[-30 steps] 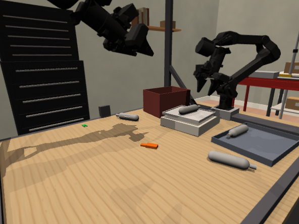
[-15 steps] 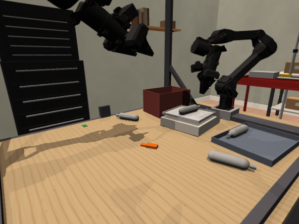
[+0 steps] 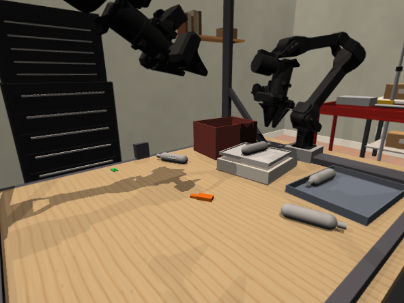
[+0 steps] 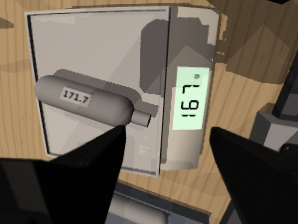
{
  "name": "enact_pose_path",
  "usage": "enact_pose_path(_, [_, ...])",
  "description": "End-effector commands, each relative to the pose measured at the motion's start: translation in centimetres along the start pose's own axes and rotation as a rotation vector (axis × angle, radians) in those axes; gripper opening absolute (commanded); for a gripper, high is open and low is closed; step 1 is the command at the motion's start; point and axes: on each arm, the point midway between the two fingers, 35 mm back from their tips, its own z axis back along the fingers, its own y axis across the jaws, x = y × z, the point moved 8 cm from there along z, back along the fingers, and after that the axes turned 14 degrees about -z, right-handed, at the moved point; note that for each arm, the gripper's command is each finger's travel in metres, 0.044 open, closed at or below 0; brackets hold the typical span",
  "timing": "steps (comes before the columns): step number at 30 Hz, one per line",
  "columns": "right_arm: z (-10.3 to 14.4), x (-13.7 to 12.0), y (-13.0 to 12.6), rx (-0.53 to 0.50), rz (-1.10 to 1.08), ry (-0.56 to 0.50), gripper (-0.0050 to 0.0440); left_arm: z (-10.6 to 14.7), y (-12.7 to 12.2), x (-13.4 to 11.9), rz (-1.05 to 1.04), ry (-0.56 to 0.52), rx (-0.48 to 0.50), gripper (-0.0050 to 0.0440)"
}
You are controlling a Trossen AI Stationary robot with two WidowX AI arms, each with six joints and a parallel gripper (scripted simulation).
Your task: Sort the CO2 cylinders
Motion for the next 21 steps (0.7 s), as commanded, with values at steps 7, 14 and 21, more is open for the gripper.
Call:
enact_pose_path(7, [0.7,0.8,0.2,0.005,-0.001,-0.029,0.0440,0.1,2.4,-0.2,-0.440,-0.020,-0.038,0.0255])
enact_pose_path(14, [0.7,0.8,0.2,0.005,-0.001,-0.029,0.0440,-0.4,3.7,-0.4,-0.714,-0.030,-0.068,0.0255])
enact_pose_path(21, [0.7,0.8,0.2,0.005,-0.001,-0.029,0.0440,-1.1,5.1,-0.8,-1.034,-0.056,-0.101,0.0255])
